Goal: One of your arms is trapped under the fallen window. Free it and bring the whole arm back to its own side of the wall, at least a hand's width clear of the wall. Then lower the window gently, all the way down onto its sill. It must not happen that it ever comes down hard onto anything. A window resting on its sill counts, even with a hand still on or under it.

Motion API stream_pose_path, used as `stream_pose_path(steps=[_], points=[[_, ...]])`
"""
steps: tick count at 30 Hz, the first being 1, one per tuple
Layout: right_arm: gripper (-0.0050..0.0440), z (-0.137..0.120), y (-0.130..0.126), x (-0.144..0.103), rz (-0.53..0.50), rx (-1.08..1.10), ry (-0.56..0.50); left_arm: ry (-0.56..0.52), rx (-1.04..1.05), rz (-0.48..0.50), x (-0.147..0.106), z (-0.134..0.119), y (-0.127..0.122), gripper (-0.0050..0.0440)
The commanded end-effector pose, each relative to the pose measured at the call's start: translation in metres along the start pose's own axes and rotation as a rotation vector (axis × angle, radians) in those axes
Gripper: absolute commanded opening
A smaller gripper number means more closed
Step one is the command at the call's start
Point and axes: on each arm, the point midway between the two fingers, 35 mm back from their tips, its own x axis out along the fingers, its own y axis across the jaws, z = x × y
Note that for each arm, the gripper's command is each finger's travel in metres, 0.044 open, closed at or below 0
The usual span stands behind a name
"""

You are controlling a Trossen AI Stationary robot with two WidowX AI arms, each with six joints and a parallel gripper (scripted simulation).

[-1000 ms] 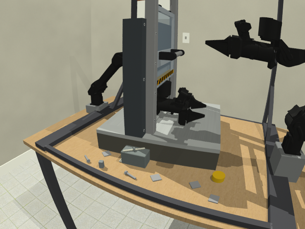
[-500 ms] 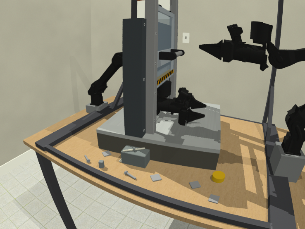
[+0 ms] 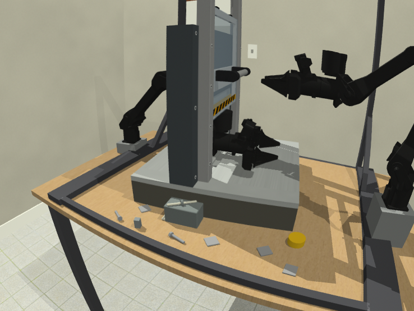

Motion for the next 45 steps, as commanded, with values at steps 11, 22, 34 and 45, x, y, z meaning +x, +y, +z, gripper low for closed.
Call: stream_pose_path(steps=[11,22,34,45], points=[[0.0400,0.032,0.004,0.002,0.007,-0.006,-0.057,-0.017,-0.014,0.025,-0.015,-0.043,-0.073,0.0400],[0.0400,0.032,0.004,0.002,0.007,-0.006,-0.057,0.000,0.001,0.012,-0.001,-0.048,-0.073,0.0400],[0.0400,0.032,0.004,0.002,0.007,-0.006,-0.057,-0.003,-0.005,0.013,0.023,-0.047,-0.072,0.0400],[0.0400,0.032,0.004,0.002,0.007,-0.006,-0.057,-0.004,-0.005,0.014,0.045,-0.047,-0.072,0.0400]])
